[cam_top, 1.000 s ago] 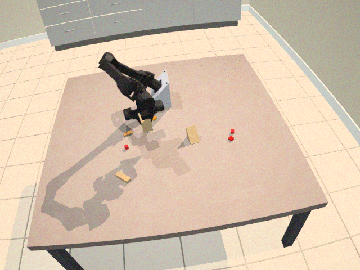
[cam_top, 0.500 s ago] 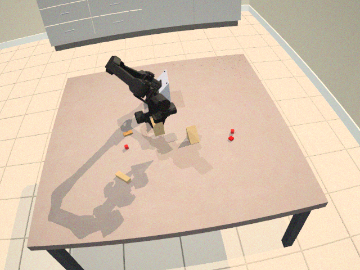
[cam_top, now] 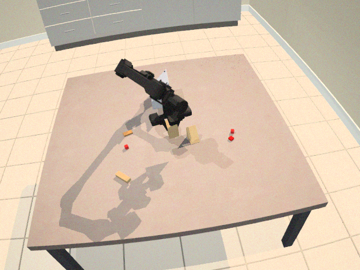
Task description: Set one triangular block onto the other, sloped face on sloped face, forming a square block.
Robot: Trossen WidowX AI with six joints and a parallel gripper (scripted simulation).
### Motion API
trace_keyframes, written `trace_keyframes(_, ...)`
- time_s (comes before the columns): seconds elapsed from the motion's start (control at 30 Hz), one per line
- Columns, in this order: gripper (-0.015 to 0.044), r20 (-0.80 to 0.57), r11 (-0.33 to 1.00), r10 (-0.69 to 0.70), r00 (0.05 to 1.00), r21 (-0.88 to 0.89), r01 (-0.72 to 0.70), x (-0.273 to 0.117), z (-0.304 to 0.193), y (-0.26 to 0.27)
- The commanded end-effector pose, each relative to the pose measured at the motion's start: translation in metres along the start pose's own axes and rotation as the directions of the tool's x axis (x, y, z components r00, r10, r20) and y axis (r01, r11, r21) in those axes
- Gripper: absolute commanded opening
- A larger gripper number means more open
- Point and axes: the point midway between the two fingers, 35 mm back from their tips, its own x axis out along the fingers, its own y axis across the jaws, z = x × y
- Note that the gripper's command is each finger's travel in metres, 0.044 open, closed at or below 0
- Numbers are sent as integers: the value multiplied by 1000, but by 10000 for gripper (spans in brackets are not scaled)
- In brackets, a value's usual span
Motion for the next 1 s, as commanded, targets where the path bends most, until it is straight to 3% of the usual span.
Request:
trace_keyframes(0.0, 0, -4, 1000, 4, 1000, 1, -4, 3, 9, 23)
trace_keyframes(0.57, 0, -16, 1000, -7, 1000, 15, 7, 21, 30, 96)
trace_keyframes(0.97, 0, -17, 1000, -8, 1000, 15, 8, 43, 21, 99)
